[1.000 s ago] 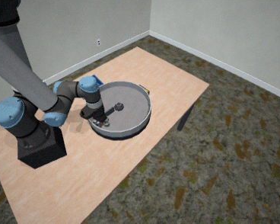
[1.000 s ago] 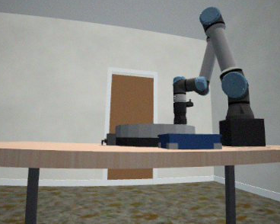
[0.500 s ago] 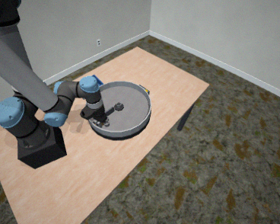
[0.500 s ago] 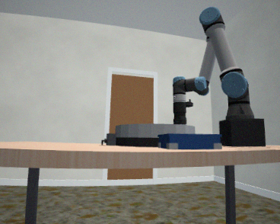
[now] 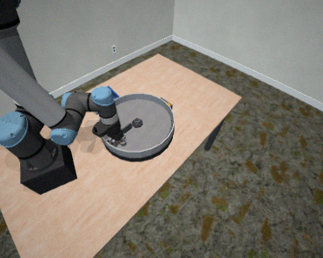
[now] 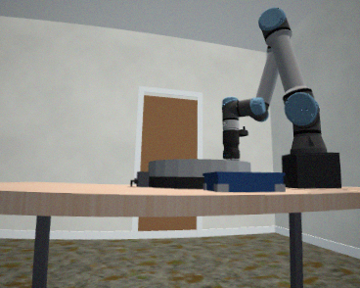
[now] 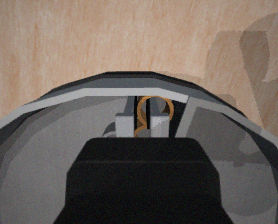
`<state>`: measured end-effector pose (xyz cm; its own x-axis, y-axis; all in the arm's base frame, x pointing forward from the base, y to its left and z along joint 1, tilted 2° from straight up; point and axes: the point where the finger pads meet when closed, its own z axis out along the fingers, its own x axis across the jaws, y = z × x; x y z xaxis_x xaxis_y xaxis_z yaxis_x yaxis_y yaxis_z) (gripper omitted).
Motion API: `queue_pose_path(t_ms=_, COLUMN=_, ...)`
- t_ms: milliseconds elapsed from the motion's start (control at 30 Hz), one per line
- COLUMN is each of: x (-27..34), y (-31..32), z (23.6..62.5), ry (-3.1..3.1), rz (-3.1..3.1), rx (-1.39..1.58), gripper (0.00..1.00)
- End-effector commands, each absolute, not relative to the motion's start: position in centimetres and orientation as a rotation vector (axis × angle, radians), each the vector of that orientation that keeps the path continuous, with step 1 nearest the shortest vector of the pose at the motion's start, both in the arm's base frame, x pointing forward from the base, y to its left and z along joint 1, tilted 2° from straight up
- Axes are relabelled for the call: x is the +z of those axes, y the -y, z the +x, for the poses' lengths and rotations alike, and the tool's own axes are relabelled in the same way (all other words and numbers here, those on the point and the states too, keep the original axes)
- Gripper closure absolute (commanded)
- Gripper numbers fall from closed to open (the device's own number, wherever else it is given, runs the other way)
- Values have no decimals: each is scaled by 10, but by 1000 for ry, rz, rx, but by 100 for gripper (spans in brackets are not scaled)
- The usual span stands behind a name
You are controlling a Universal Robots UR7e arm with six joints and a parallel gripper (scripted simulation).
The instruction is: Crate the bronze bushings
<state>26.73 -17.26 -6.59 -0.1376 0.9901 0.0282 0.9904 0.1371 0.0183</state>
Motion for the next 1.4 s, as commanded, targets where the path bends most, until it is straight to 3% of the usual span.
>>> queue_pose_path(t_ms=0, x=-64, y=173, z=268, ry=2363, rz=-2058, rx=-51, gripper=100)
queue_pose_path(t_ms=1367, x=-49, y=173, z=267, ry=2363, rz=-2058, rx=-50, gripper=100)
